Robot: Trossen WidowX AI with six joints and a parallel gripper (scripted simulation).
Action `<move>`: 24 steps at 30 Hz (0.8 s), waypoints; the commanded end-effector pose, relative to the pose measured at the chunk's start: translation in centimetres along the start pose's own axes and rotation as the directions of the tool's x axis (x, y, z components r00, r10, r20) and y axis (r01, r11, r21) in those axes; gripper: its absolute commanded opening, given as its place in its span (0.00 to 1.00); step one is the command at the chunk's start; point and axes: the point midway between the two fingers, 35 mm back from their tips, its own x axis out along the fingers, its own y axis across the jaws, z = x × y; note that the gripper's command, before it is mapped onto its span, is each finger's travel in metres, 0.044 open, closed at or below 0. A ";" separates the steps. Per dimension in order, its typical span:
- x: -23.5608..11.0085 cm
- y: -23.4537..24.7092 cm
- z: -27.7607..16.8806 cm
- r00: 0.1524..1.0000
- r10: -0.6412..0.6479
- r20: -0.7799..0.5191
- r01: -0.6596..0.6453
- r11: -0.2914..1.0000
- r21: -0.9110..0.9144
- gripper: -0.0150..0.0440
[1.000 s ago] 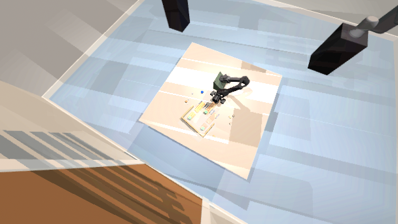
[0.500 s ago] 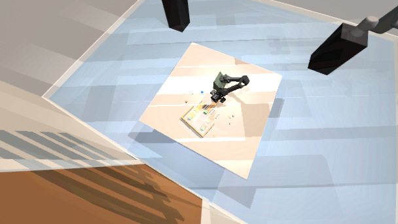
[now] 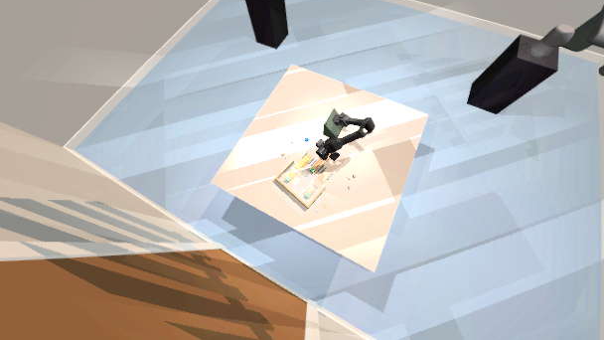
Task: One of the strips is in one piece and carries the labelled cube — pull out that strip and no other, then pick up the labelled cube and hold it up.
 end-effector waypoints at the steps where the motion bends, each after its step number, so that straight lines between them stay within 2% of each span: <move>1: -0.1 0.1 1.5 1.000 -0.006 -0.002 0.006 1.000 0.010 0.88; 4: -0.3 0.2 2.7 1.000 -0.006 -0.002 0.006 1.000 0.009 1.00; 24: -1.5 0.6 11.2 1.000 -0.006 0.003 0.006 1.000 0.005 1.00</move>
